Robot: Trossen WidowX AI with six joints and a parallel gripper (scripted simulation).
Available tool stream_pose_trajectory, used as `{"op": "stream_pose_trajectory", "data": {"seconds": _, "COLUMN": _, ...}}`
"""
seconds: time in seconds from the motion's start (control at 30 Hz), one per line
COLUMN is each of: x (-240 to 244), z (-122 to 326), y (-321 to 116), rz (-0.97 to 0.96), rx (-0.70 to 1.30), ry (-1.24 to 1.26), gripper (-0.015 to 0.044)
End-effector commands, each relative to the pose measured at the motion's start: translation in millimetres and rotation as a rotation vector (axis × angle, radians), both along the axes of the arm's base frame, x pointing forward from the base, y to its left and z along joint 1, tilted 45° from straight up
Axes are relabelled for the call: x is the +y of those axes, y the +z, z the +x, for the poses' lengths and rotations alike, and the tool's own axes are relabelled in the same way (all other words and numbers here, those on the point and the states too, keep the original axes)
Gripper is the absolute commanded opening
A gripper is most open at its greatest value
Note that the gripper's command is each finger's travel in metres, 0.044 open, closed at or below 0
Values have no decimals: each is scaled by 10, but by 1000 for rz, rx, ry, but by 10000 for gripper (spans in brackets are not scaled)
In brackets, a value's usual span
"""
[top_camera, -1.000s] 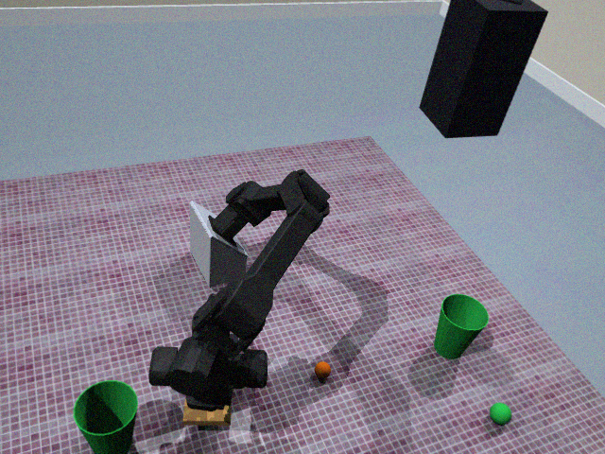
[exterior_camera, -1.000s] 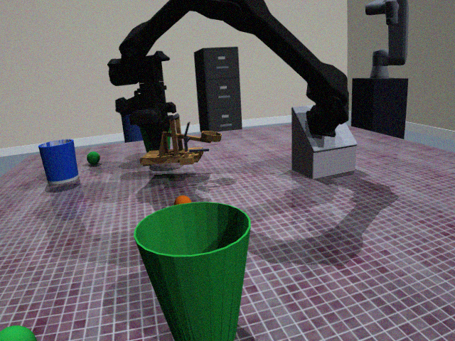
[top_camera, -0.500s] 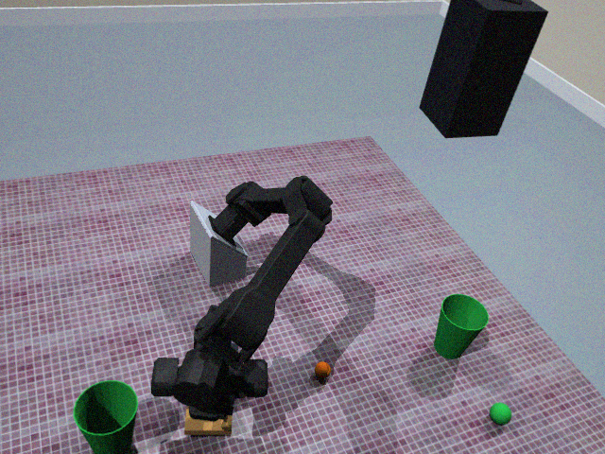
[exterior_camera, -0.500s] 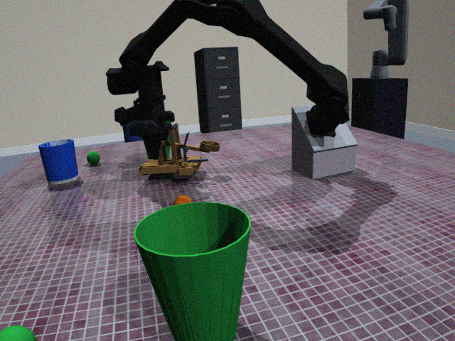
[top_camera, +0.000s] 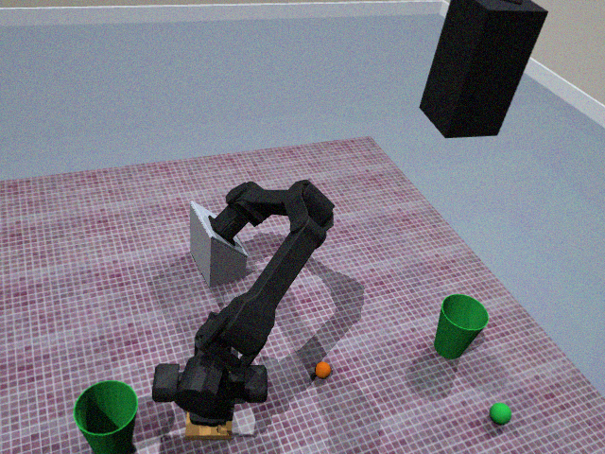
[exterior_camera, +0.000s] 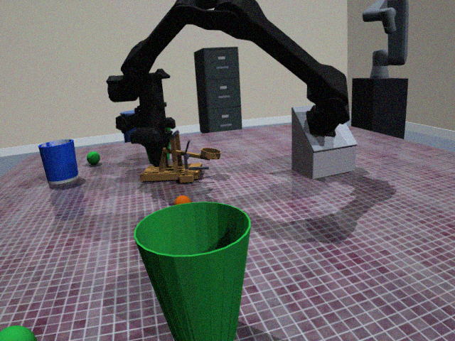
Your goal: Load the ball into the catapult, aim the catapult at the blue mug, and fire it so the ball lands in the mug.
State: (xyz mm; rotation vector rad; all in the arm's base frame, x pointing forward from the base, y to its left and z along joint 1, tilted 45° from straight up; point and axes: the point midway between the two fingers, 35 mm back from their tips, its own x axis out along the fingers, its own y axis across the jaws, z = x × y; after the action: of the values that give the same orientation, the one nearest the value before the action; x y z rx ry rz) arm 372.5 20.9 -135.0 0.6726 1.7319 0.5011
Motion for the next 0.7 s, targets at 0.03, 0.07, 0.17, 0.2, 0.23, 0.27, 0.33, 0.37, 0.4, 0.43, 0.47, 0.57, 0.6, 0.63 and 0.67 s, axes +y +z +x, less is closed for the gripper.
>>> {"op": "stream_pose_trajectory", "data": {"seconds": 0.03, "x": -1, "z": 4, "y": 3, "rz": 0, "rx": -2, "ry": 2, "gripper": 0}}
{"op": "stream_pose_trajectory", "data": {"seconds": 0.07, "x": -1, "z": 4, "y": 3, "rz": 0, "rx": -2, "ry": 2, "gripper": 26}}
{"op": "stream_pose_trajectory", "data": {"seconds": 0.17, "x": -1, "z": 4, "y": 3, "rz": 0, "rx": -2, "ry": 2, "gripper": 105}}
{"op": "stream_pose_trajectory", "data": {"seconds": 0.2, "x": -1, "z": 4, "y": 3, "rz": 0, "rx": -2, "ry": 2, "gripper": 131}}
{"op": "stream_pose_trajectory", "data": {"seconds": 0.23, "x": -1, "z": 4, "y": 3, "rz": 0, "rx": -2, "ry": 2, "gripper": 157}}
{"op": "stream_pose_trajectory", "data": {"seconds": 0.27, "x": -1, "z": 4, "y": 3, "rz": 0, "rx": -2, "ry": 2, "gripper": 184}}
{"op": "stream_pose_trajectory", "data": {"seconds": 0.33, "x": -1, "z": 4, "y": 3, "rz": 0, "rx": -2, "ry": 2, "gripper": 236}}
{"op": "stream_pose_trajectory", "data": {"seconds": 0.37, "x": -1, "z": 4, "y": 3, "rz": 0, "rx": -2, "ry": 2, "gripper": 263}}
{"op": "stream_pose_trajectory", "data": {"seconds": 0.4, "x": -1, "z": 4, "y": 3, "rz": 0, "rx": -2, "ry": 2, "gripper": 289}}
{"op": "stream_pose_trajectory", "data": {"seconds": 0.43, "x": -1, "z": 4, "y": 3, "rz": 0, "rx": -2, "ry": 2, "gripper": 315}}
{"op": "stream_pose_trajectory", "data": {"seconds": 0.47, "x": -1, "z": 4, "y": 3, "rz": 0, "rx": -2, "ry": 2, "gripper": 341}}
{"op": "stream_pose_trajectory", "data": {"seconds": 0.57, "x": -162, "z": 73, "y": 160, "rz": -3, "rx": -2, "ry": 1, "gripper": 420}}
{"op": "stream_pose_trajectory", "data": {"seconds": 0.6, "x": -280, "z": 113, "y": 279, "rz": -4, "rx": -2, "ry": 0, "gripper": 440}}
{"op": "stream_pose_trajectory", "data": {"seconds": 0.63, "x": -401, "z": 143, "y": 406, "rz": -5, "rx": -2, "ry": 0, "gripper": 440}}
{"op": "stream_pose_trajectory", "data": {"seconds": 0.67, "x": -520, "z": 165, "y": 534, "rz": -6, "rx": -1, "ry": 0, "gripper": 440}}
